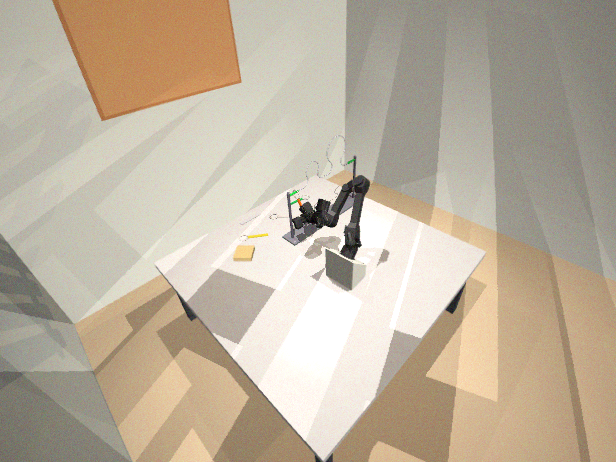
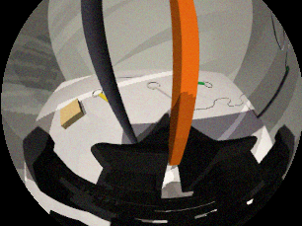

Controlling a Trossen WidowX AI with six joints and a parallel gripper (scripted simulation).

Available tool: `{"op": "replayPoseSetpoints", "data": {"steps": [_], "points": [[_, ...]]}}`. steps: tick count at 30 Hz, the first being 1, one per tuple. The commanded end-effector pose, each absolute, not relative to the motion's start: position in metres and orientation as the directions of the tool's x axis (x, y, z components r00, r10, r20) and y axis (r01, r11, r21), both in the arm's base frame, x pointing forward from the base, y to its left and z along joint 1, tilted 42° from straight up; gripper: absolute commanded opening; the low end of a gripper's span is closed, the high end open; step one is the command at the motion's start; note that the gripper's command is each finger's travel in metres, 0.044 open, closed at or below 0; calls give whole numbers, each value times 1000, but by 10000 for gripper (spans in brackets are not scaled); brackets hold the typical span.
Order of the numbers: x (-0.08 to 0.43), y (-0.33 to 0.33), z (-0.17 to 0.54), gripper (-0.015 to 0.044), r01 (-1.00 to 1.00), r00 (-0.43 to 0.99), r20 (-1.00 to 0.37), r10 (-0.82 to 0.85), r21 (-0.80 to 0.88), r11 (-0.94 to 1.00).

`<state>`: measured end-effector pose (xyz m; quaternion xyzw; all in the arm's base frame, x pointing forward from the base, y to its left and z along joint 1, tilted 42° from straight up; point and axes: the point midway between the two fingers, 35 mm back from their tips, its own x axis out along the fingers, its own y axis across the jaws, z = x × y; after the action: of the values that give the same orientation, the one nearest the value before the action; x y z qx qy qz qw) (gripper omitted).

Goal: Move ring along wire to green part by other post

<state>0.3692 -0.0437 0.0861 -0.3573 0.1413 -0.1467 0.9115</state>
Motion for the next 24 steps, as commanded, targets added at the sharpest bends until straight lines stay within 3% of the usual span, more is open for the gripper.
{"op": "replayPoseSetpoints", "data": {"steps": [1,12,24], "points": [[369,-43,85,-150,160,918,-155,-364,-695,701],[369,-43,85,-150,160,918,-155,-364,-695,701],[368,-43,86,160,165,917,-153,-367,-693,702]]}}
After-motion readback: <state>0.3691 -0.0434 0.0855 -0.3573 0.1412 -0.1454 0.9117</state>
